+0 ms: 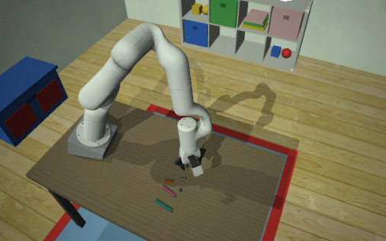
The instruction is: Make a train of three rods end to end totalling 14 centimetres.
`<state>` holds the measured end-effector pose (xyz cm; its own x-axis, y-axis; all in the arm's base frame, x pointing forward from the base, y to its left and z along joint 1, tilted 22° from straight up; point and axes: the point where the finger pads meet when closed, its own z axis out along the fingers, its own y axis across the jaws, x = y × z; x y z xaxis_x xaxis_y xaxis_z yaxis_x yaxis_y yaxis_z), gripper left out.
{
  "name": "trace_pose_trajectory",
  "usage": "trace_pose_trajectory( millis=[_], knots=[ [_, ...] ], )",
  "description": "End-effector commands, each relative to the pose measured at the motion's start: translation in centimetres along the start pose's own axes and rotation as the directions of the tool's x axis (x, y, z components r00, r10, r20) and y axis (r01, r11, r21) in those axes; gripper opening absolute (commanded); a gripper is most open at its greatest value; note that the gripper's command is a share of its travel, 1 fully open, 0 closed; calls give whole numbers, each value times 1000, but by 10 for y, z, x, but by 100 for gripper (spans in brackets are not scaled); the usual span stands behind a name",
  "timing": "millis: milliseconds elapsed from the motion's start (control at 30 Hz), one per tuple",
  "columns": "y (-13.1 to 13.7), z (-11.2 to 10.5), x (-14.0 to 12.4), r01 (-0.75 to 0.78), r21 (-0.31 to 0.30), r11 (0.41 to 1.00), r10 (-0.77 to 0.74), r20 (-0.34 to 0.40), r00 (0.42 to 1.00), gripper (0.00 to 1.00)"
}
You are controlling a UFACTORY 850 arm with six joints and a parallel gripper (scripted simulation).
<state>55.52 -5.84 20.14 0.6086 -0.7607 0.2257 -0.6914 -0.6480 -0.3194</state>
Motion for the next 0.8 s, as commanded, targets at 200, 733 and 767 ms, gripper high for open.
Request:
trace_pose_trajectory(
  millis=[200, 733, 767],
  knots=[
    [-8, 4, -13, -100, -28, 995, 100, -4, 995, 100],
    [-8, 4, -13, -100, -28, 995, 100, -4, 995, 100],
    [-8, 4, -13, -100, -28, 995, 100, -4, 995, 100]
  ],
)
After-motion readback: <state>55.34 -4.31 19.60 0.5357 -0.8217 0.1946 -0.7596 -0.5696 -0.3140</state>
